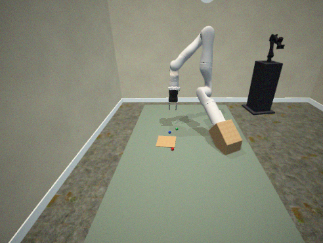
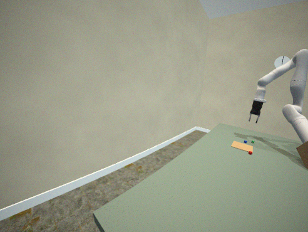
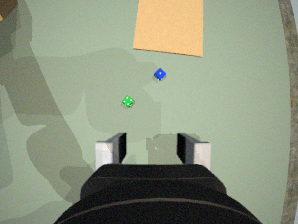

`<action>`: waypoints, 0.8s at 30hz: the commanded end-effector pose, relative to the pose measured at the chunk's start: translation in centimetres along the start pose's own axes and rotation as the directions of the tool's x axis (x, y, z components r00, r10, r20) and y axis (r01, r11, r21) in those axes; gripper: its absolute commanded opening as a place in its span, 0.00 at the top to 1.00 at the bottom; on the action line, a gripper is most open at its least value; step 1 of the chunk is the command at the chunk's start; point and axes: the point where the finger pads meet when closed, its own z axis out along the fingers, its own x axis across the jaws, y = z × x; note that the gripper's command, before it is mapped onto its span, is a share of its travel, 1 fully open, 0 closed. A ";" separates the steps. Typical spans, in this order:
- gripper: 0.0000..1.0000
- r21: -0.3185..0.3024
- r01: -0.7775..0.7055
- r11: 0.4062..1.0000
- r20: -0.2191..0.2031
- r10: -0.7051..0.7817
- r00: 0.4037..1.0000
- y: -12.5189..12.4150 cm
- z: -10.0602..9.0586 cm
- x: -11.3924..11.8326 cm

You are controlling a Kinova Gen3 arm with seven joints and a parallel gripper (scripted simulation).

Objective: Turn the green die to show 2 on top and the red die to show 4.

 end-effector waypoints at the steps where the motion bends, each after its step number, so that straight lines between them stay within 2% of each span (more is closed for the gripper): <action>1: 0.00 -0.009 -0.003 1.000 0.009 0.003 1.000 -0.4 0.2 -0.4; 9: 0.00 -0.009 -0.003 1.000 0.009 0.003 1.000 -0.4 0.2 -0.4; 24: 0.00 -0.027 -0.019 0.999 0.033 0.020 0.999 -1.7 1.0 -1.8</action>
